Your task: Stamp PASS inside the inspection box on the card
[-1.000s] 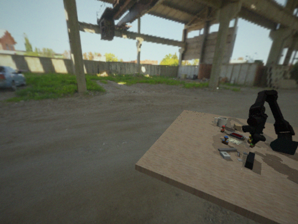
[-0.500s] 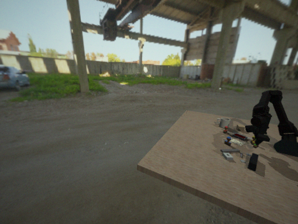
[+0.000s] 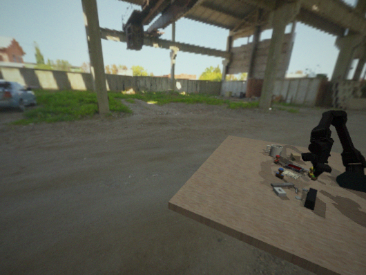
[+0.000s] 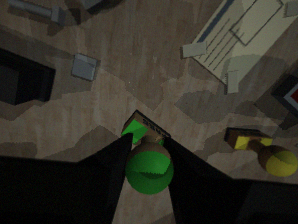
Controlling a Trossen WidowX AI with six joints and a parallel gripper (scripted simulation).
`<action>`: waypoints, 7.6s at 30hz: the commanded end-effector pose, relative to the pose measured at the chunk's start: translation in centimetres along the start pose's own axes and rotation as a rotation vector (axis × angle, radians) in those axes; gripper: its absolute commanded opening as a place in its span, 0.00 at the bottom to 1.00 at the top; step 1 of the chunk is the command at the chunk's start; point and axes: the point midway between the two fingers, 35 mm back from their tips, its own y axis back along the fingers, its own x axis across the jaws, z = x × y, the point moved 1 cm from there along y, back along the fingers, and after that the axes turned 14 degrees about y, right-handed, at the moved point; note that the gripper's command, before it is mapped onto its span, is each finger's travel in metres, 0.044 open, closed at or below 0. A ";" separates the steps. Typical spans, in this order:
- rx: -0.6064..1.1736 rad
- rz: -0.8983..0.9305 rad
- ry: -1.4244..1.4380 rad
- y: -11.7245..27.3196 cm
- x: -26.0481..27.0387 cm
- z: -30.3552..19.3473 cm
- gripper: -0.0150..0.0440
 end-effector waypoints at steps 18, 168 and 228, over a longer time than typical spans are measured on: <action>0.001 0.003 -0.004 1.1 0.0 0.0 0.25; 0.002 -0.013 -0.010 -2.4 -20.2 2.2 0.25; 0.003 -0.014 -0.014 -2.6 -20.2 2.2 0.25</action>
